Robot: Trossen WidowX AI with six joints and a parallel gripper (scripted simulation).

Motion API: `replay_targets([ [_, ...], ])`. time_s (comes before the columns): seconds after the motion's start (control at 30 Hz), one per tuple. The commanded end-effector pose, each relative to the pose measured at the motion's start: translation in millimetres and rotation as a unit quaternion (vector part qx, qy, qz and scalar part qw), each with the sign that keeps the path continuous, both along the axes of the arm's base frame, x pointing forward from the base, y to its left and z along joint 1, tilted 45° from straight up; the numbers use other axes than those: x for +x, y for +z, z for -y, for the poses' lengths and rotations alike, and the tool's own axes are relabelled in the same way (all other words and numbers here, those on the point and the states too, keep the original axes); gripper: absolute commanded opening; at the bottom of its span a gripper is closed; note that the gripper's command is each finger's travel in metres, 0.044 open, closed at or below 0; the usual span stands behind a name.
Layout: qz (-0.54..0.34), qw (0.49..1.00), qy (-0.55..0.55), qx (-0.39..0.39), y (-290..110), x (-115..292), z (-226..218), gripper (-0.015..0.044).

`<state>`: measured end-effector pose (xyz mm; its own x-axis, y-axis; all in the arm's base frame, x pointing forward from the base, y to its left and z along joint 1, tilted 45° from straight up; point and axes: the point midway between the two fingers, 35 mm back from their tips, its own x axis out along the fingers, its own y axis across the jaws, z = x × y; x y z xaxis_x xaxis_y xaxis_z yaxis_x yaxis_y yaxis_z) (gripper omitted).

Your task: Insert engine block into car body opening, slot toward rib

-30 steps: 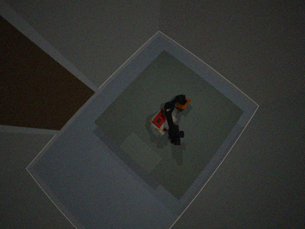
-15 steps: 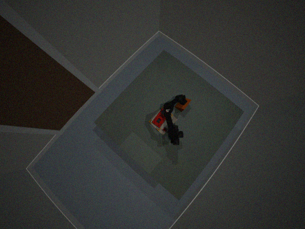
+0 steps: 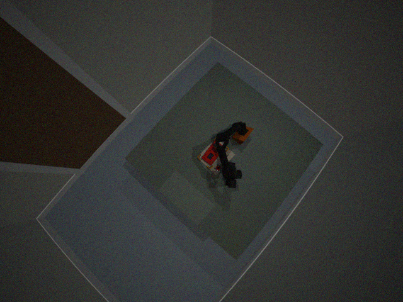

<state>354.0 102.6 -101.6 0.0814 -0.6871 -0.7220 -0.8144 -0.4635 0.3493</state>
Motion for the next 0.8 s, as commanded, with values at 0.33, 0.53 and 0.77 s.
replay_targets([
  [0.33, -0.001, 1.000, 0.006, -0.002, -7.0, 0.0, 4.8, 0.0026],
  [0.53, -0.001, 1.000, 0.006, -0.002, -7.0, 0.0, 4.8, 0.0184],
  [0.77, -0.001, 1.000, 0.006, -0.002, -7.0, 0.0, 4.8, 0.0368],
])
